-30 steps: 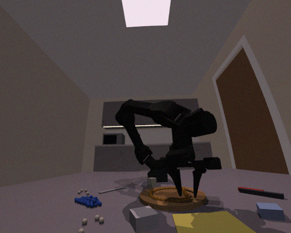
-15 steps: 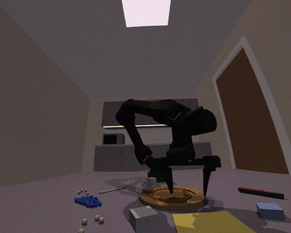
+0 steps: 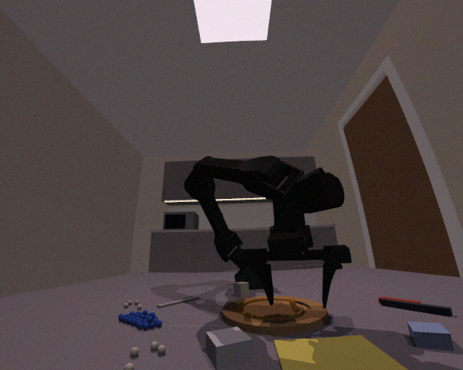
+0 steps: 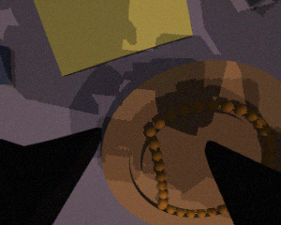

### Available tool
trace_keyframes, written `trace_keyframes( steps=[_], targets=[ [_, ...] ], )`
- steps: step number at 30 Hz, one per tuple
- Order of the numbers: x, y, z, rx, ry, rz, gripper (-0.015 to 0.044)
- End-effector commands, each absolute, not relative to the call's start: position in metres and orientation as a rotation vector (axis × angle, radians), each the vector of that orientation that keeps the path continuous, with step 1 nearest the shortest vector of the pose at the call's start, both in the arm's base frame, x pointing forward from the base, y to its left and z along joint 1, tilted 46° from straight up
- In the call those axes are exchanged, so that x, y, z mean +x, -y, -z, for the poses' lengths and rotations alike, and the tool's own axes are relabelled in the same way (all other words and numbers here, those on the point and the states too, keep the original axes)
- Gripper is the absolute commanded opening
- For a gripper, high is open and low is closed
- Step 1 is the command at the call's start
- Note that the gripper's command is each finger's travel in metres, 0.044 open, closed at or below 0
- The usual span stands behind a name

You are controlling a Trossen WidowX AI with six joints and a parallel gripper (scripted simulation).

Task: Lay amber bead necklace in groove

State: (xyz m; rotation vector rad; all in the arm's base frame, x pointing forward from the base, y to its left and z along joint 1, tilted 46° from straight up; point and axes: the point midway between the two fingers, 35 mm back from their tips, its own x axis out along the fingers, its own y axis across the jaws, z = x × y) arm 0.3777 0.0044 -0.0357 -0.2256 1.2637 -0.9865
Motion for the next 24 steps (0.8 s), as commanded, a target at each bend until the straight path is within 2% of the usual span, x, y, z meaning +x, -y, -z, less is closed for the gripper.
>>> trace_keyframes(
  steps=[1, 8, 24],
  targets=[
    [0.372, -0.023, 0.022, -0.458, -1.408, 0.783, 0.0309],
    [0.37, -0.027, 0.019, -0.52, -1.443, 0.729, 0.0125],
    [0.371, -0.019, 0.026, -0.511, -1.434, 0.731, 0.012]
  ],
)
